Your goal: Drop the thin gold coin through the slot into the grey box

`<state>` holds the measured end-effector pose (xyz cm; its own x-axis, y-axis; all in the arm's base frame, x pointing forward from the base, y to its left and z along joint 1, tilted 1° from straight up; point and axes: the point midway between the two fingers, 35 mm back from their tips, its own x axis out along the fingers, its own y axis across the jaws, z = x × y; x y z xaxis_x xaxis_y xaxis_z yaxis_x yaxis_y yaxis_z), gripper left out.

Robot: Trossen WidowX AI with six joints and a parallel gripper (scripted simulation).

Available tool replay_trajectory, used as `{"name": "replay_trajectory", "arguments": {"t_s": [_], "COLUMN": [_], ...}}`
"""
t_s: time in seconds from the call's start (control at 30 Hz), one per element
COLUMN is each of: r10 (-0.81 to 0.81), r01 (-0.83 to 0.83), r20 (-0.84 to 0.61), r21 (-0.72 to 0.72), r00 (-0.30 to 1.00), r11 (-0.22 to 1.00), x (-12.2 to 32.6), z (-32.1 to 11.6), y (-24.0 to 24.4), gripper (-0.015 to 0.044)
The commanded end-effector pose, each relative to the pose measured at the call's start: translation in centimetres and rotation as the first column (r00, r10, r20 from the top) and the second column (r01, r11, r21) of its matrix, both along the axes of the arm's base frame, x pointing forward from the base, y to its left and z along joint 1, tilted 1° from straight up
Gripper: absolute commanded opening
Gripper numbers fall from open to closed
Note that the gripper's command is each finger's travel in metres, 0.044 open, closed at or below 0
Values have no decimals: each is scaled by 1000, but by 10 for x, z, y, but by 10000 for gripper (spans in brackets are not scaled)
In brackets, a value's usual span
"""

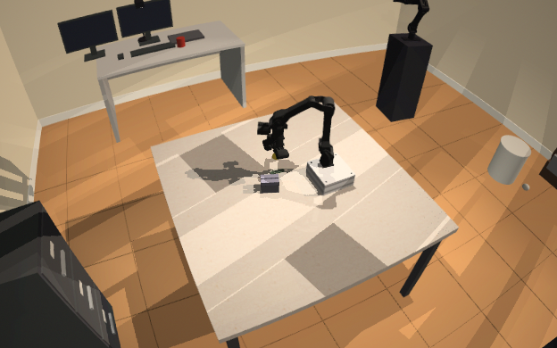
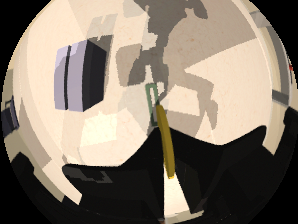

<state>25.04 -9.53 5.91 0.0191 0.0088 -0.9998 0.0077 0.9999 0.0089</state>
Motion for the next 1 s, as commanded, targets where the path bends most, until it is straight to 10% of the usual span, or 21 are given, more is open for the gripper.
{"name": "replay_trajectory", "arguments": {"t_s": [0.0,0.97], "r10": [-14,-239], "r01": [14,239], "r20": [-6,-6], "r21": [0,6], "r00": [1000,971], "r11": [1000,971], "x": [-1,34], "z": [2,5], "y": [0,32], "gripper": [0,0]}}
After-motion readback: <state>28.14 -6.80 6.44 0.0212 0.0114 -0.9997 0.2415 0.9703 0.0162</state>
